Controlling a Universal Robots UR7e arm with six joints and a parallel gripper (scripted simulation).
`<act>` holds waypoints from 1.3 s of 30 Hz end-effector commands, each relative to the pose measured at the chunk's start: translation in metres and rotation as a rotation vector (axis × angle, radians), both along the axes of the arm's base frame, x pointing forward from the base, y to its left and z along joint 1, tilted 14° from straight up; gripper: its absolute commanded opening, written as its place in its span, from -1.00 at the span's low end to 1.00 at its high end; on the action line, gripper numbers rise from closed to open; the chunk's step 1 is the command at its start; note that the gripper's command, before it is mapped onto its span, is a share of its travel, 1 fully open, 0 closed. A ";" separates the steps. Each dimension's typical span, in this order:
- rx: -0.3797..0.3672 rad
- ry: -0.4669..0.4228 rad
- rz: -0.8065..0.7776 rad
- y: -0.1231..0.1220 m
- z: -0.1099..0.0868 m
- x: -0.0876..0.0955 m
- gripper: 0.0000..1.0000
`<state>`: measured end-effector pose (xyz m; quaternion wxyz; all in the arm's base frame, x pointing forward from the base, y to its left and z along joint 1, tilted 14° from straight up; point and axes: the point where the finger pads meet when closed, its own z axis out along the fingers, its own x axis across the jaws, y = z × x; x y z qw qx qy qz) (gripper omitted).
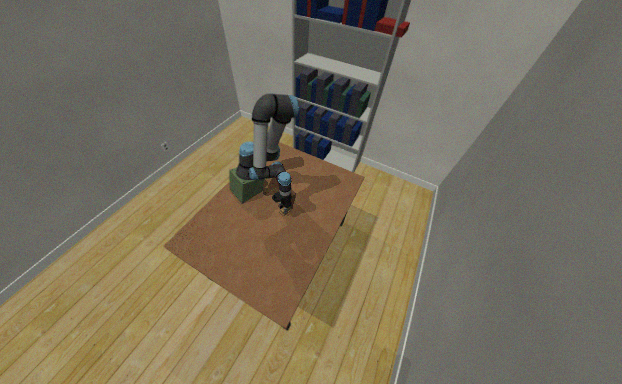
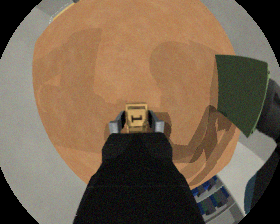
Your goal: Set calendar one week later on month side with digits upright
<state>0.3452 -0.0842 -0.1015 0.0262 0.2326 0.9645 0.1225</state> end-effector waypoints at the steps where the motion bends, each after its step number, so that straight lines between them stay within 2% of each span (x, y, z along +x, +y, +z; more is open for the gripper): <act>1: -0.001 -0.002 0.000 -0.003 0.011 -0.001 0.80; 7: -0.001 -0.002 0.000 -0.006 0.022 -0.002 0.80; 22: -0.001 -0.002 0.000 -0.017 0.071 -0.007 0.80; 36: -0.001 -0.002 0.000 -0.019 0.082 -0.009 0.80; 37: -0.001 -0.002 0.000 -0.019 0.082 -0.009 1.00; 39: -0.001 -0.002 0.000 -0.019 0.082 -0.009 1.00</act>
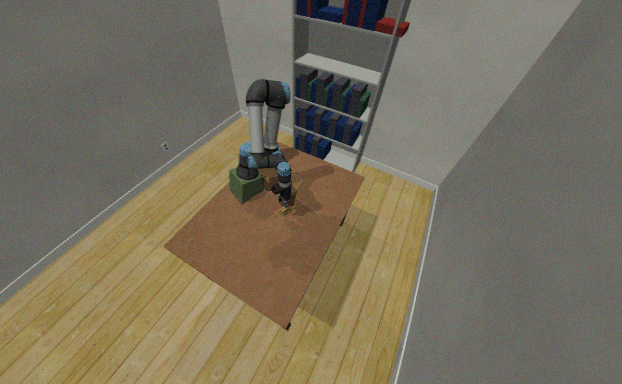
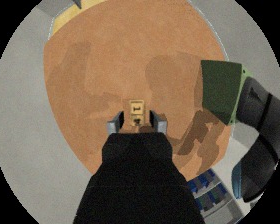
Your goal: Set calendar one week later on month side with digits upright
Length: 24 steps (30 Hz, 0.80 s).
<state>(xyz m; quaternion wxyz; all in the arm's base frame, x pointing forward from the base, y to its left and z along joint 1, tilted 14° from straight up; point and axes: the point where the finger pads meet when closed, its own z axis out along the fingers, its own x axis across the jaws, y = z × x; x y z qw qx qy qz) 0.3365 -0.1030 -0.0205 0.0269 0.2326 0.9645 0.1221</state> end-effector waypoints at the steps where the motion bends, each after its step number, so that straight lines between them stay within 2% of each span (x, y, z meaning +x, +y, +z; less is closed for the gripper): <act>1: 0.000 0.000 0.000 0.000 0.001 0.000 1.00; 24: 0.000 0.000 0.000 -0.001 0.003 0.000 1.00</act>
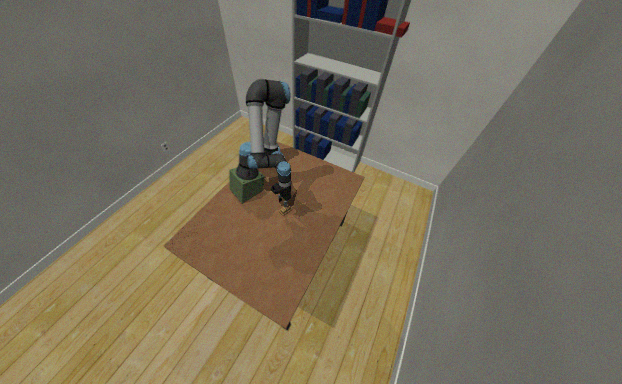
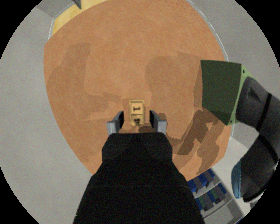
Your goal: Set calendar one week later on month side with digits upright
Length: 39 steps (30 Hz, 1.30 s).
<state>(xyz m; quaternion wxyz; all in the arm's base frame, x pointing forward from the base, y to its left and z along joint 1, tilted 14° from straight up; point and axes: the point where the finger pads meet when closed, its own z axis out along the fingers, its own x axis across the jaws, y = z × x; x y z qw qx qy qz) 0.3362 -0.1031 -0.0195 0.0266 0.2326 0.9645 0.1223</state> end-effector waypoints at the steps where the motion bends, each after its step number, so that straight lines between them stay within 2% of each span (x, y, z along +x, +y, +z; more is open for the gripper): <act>1: -0.001 -0.001 0.000 -0.001 0.004 0.000 1.00; 10: -0.001 -0.001 0.000 -0.008 0.033 -0.003 1.00; 12: -0.001 -0.001 0.000 -0.008 0.033 -0.003 1.00; 21: -0.001 -0.001 0.000 -0.015 0.065 -0.007 1.00; 39: -0.001 -0.001 0.000 -0.016 0.070 -0.008 1.00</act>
